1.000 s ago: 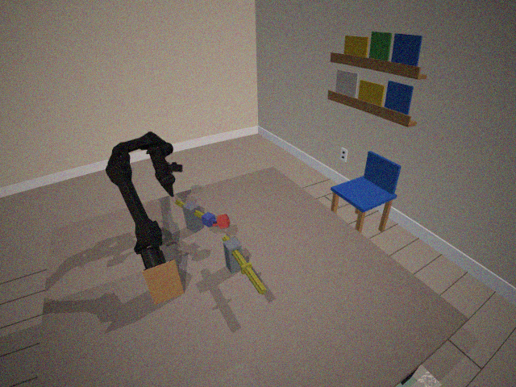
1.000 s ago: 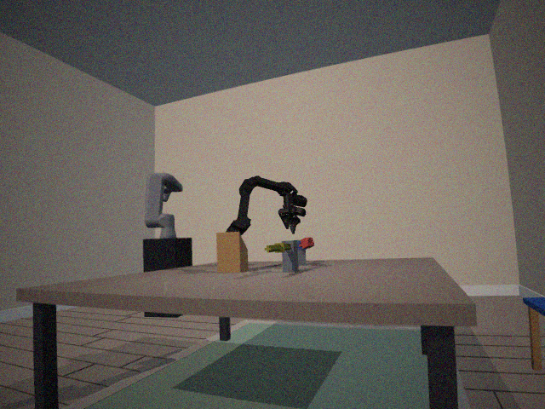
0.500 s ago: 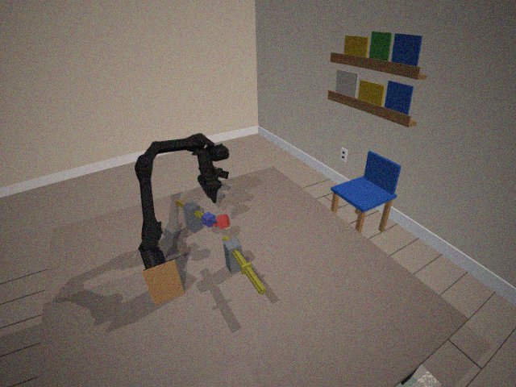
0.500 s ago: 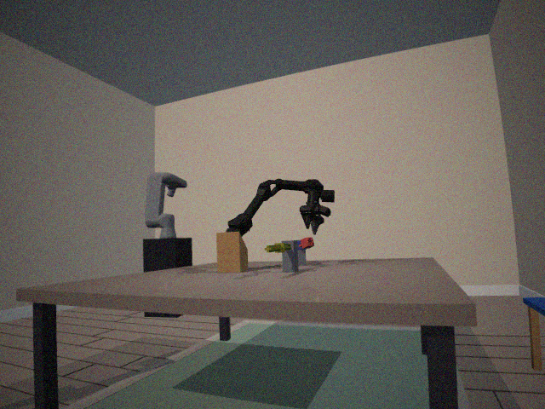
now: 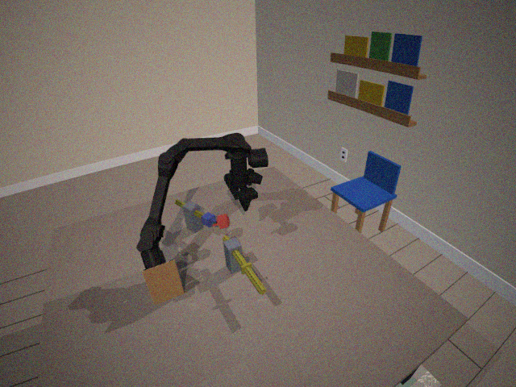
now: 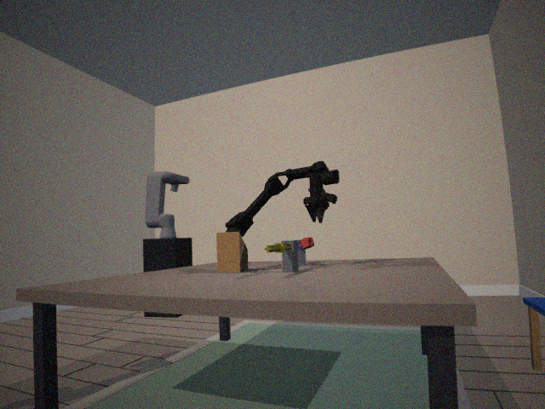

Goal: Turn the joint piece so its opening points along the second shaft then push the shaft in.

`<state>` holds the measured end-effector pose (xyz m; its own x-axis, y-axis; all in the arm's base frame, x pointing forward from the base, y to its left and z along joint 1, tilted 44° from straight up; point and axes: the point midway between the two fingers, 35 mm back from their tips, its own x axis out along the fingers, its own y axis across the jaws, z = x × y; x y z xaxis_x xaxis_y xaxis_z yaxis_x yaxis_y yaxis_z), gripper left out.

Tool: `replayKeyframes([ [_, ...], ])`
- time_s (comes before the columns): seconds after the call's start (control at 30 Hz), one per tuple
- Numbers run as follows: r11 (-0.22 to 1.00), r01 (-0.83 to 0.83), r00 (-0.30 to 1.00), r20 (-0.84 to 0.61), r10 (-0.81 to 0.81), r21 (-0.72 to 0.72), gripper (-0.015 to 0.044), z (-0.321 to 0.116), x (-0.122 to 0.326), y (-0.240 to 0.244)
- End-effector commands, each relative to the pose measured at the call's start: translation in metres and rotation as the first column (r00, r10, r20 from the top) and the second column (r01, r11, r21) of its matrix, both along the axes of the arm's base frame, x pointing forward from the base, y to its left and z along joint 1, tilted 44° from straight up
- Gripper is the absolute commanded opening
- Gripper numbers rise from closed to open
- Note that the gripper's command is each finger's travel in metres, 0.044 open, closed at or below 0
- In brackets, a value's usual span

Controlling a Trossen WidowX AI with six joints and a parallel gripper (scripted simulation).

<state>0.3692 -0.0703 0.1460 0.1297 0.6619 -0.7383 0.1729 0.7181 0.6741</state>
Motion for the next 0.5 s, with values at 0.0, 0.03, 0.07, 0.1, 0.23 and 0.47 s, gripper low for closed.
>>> replayKeyframes([
  [0.0,1.000,-0.017,0.999,0.037,0.017,0.015,0.0440,0.0026,0.0033,-0.0013],
  [0.03,1.000,-0.017,0.999,0.037,0.017,0.015,0.0440,0.0026,0.0033,-0.0013],
  [0.07,1.000,-0.017,0.999,0.037,0.017,0.015,0.0440,0.0026,0.0033,-0.0013],
  [0.1,1.000,-0.014,0.999,0.036,0.014,0.015,0.0440,0.0026,0.0033,-0.0012],
  [0.23,0.999,0.048,0.999,0.002,-0.048,0.006,0.0440,0.0010,0.0035,0.0007],
  [0.47,0.983,0.183,0.981,-0.063,-0.183,-0.012,0.0440,-0.0020,0.0039,0.0047],
])
